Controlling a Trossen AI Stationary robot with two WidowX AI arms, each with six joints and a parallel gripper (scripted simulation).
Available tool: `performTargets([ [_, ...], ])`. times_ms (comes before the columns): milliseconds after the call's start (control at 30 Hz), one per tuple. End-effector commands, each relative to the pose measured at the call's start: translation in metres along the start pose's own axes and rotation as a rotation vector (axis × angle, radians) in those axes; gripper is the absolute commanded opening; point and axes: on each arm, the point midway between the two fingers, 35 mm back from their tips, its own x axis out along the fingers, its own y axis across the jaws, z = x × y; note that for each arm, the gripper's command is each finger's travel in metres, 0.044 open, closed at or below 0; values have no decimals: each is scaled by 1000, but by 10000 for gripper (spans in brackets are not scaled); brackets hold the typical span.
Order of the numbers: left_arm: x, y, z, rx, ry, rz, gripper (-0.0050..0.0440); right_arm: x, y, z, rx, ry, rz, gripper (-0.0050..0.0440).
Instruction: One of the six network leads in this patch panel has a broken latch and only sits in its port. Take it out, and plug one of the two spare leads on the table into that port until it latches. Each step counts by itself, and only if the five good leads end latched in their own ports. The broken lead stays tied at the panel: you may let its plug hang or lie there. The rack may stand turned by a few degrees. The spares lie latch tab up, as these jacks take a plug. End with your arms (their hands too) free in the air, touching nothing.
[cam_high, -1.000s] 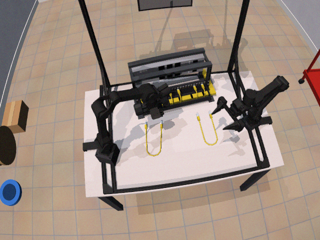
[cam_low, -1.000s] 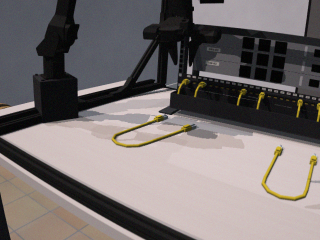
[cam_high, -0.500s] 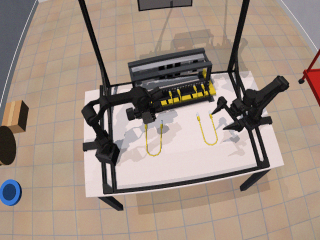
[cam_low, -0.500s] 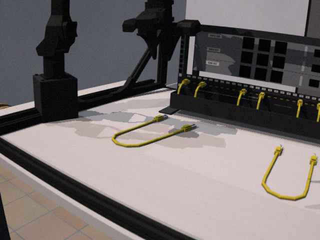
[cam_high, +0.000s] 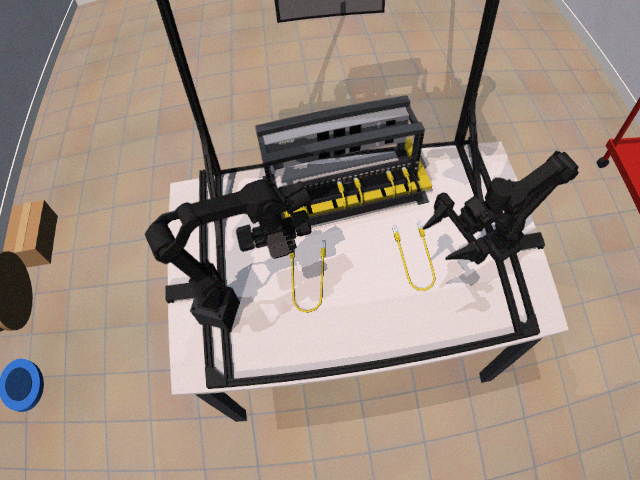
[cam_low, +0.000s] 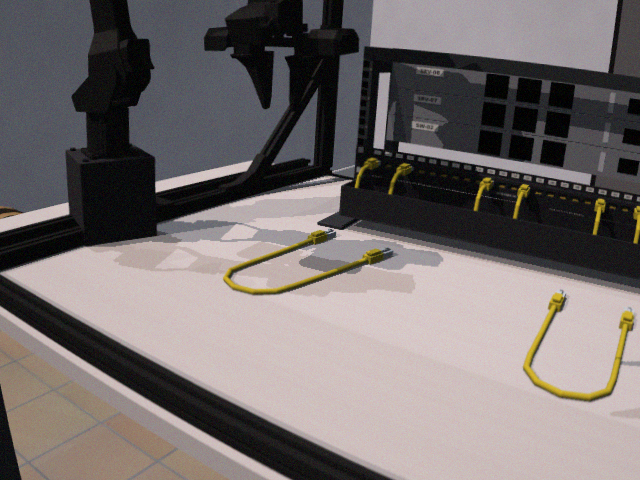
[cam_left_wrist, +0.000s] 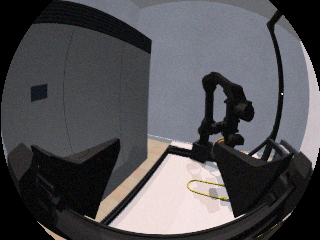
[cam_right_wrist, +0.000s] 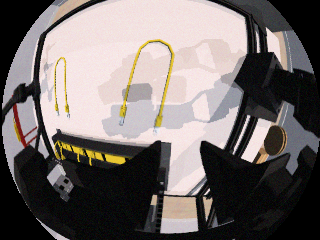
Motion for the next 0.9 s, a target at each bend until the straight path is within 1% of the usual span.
performTargets([
  [0, 0, 0, 0, 0, 0, 0, 440, 1, -9, 5, 2, -17, -12, 176],
  [333, 0, 0, 0, 0, 0, 0, 440, 1, -9, 5, 2, -17, -12, 176],
  [367, 0, 0, 0, 0, 0, 0, 440, -10, -44, 28, 14, -84, -20, 176],
  [867, 0, 0, 0, 0, 0, 0, 440, -10, -44, 28, 14, -84, -20, 176],
])
